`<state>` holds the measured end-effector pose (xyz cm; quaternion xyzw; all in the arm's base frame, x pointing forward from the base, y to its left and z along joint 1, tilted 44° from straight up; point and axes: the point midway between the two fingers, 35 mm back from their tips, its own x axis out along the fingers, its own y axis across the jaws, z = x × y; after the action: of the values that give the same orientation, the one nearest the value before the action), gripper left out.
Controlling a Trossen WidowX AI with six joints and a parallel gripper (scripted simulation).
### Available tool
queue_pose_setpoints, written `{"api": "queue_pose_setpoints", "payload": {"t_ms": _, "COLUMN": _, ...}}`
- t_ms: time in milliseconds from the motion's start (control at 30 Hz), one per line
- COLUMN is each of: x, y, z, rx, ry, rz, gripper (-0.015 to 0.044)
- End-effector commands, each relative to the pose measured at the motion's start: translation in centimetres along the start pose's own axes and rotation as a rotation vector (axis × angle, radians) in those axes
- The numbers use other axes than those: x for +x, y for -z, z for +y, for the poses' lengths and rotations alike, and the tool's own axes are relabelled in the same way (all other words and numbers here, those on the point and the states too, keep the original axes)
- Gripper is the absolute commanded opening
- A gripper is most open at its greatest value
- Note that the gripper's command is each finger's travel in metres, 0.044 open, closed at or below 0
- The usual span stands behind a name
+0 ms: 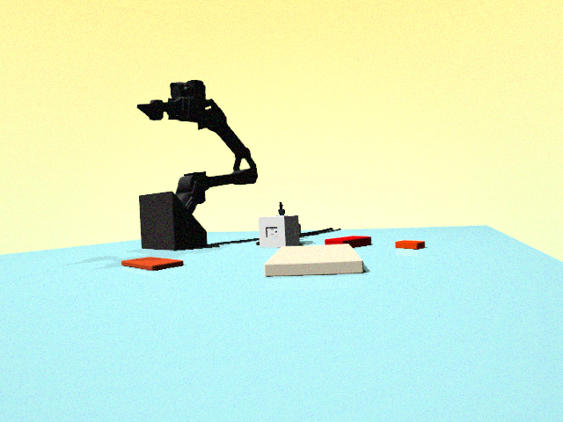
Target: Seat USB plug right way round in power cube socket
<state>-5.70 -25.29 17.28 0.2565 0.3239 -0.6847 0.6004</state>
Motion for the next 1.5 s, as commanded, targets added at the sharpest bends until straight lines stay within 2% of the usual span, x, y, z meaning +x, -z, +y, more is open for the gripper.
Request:
{"api": "queue_pose_setpoints", "payload": {"t_ms": 0, "x": 0.2, "y": -0.4, "z": 6.7, "rx": 0.034, "ry": -0.241, "rz": 0.099, "gripper": 0.0440}}
{"api": "queue_pose_setpoints", "payload": {"t_ms": 200, "x": -1.6, "y": 1.8, "z": 16.6, "rx": 0.108, "ry": -0.512, "rz": 0.416, "gripper": 0.0440}}
{"api": "queue_pose_setpoints", "payload": {"t_ms": 367, "x": -5.0, "y": 5.4, "z": 23.5, "rx": 0.142, "ry": -0.598, "rz": 0.755, "gripper": 0.0440}}
{"api": "queue_pose_setpoints", "payload": {"t_ms": 533, "x": -9.8, "y": 10.1, "z": 28.6, "rx": 0.149, "ry": -0.531, "rz": 1.108, "gripper": 0.0440}}
{"api": "queue_pose_setpoints", "payload": {"t_ms": 733, "x": -16.2, "y": 16.5, "z": 32.1, "rx": 0.127, "ry": -0.258, "rz": 1.460, "gripper": 0.0440}}
{"api": "queue_pose_setpoints", "payload": {"t_ms": 800, "x": -16.9, "y": 17.2, "z": 32.3, "rx": 0.124, "ry": -0.215, "rz": 1.492, "gripper": 0.0440}}
{"api": "queue_pose_setpoints", "payload": {"t_ms": 1467, "x": -16.7, "y": 18.0, "z": 32.4, "rx": 0.124, "ry": -0.215, "rz": 1.492, "gripper": 0.0440}}
